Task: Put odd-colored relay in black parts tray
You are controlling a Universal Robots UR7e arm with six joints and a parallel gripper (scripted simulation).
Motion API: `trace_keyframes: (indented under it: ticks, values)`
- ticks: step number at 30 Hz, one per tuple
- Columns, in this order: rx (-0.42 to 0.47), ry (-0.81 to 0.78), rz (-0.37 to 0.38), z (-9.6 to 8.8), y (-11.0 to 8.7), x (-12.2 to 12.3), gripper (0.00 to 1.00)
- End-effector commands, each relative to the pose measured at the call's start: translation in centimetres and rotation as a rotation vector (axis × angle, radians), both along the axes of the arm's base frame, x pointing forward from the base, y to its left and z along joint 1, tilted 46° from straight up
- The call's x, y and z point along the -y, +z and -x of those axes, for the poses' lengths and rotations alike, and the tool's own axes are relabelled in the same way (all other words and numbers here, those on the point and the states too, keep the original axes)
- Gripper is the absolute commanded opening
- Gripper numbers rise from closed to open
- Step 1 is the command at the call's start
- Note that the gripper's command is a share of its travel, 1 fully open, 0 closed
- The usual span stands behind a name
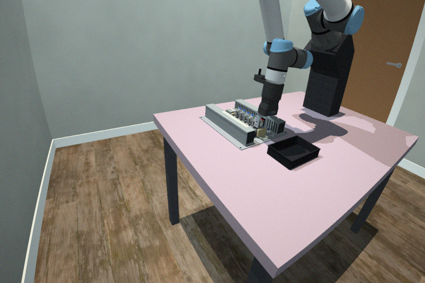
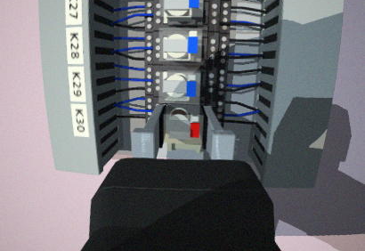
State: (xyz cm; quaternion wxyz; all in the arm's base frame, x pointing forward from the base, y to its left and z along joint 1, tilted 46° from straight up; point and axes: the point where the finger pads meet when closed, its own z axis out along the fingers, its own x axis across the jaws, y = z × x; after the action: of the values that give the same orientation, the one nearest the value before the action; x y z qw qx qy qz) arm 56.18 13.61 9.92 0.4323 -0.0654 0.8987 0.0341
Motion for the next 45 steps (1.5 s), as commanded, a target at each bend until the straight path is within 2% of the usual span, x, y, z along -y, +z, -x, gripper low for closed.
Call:
trace_keyframes:
  ticks: [1,45]
  values:
    - [0.012,0.000,-0.002,0.01,0.04,-0.01,0.00]
    - [-0.044,0.000,0.007,-0.05,0.17,-0.02,0.00]
